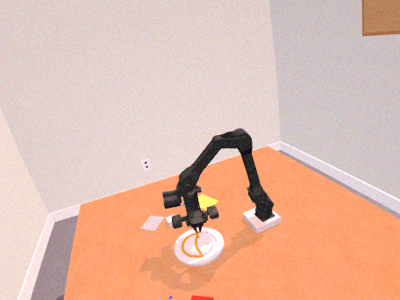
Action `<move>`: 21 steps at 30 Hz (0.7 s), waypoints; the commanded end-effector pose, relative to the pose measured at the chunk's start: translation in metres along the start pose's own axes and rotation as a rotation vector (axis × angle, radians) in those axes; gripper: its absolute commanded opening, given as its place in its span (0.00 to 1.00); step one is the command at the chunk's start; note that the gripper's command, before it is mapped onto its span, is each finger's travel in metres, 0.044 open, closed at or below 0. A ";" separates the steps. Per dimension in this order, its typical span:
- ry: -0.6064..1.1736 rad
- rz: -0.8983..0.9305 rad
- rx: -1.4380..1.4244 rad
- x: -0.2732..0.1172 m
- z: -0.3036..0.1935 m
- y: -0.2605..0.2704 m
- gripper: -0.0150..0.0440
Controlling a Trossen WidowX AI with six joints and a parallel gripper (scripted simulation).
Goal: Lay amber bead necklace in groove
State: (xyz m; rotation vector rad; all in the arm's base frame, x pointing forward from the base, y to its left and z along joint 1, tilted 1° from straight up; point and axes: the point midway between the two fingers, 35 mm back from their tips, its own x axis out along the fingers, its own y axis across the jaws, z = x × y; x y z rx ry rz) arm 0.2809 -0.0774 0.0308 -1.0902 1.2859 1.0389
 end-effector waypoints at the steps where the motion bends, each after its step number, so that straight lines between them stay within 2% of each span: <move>1: 0.000 0.000 0.000 0.000 0.000 0.000 0.30; 16: -0.001 -0.001 -0.005 -0.005 0.000 0.000 0.97; 17: 0.000 0.001 -0.001 -0.001 0.000 0.001 1.00; 21: -0.001 -0.001 -0.005 -0.005 0.000 0.001 1.00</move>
